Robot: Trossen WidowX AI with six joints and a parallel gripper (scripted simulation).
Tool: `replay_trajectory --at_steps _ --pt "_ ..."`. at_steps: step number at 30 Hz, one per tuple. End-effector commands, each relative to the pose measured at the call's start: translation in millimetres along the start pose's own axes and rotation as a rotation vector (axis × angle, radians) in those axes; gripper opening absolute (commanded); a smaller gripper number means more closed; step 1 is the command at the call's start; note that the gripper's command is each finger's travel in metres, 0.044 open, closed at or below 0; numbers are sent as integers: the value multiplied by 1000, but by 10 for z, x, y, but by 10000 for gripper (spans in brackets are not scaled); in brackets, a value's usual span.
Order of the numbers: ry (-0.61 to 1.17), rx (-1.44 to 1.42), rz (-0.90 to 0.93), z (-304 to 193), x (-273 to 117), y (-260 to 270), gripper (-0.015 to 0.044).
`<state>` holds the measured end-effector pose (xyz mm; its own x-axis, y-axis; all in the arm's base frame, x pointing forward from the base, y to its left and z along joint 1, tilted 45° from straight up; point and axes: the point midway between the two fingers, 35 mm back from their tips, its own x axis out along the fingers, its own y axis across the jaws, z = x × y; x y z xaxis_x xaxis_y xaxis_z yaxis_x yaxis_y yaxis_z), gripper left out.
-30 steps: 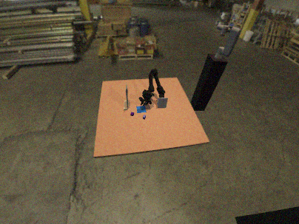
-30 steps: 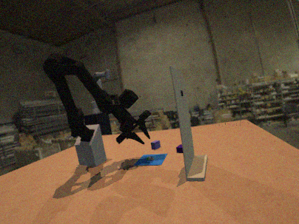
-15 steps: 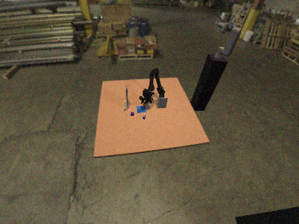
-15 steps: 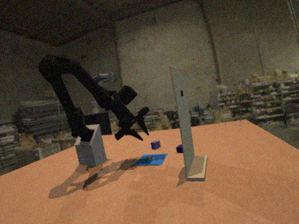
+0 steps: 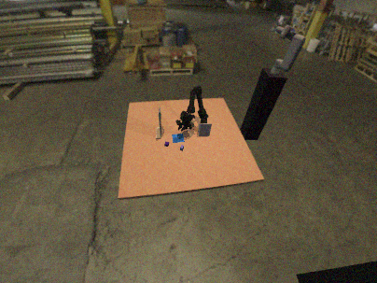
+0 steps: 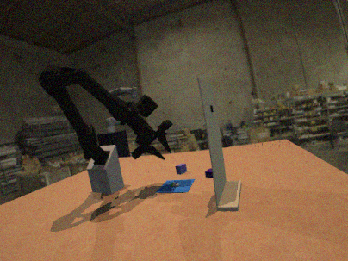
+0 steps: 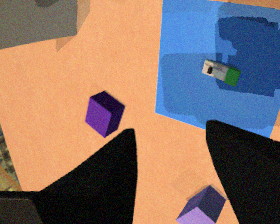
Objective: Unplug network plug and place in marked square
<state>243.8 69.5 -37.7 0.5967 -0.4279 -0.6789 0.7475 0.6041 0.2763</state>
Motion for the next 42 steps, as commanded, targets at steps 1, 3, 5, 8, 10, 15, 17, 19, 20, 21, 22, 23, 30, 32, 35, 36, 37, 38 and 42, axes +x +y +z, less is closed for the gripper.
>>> replay_trajectory --at_steps 1,3,5,8,10,15,17,19,20,21,22,23,30,32,35,36,37,38,42 --pt "-5 5 4 13 -46 29 156" --pt "-1 -1 1 2 -27 12 156" --pt "1 -5 2 -7 -56 48 156" --pt "3 -15 6 -27 -129 126 156" --pt "5 -21 8 -39 -181 177 156" --pt "7 -20 8 -53 -310 289 156" --pt "7 -17 7 -54 -364 331 156" --pt "7 -15 7 -54 -421 371 156" --pt "7 -13 6 -53 -450 391 156" --pt "7 -12 6 -52 -480 410 156" --pt "7 -11 6 -51 -510 429 156" --pt "6 -9 6 -49 -541 447 156" --pt "2 -1 5 -22 -768 563 156" --pt "1 2 5 -10 -837 592 156" --pt "-2 5 5 6 -919 624 156" --pt "-2 5 5 8 -925 627 156" --pt "-2 5 5 8 -925 627 182" --pt "-2 5 5 8 -925 627 209" --pt "-2 5 5 8 -925 627 314"
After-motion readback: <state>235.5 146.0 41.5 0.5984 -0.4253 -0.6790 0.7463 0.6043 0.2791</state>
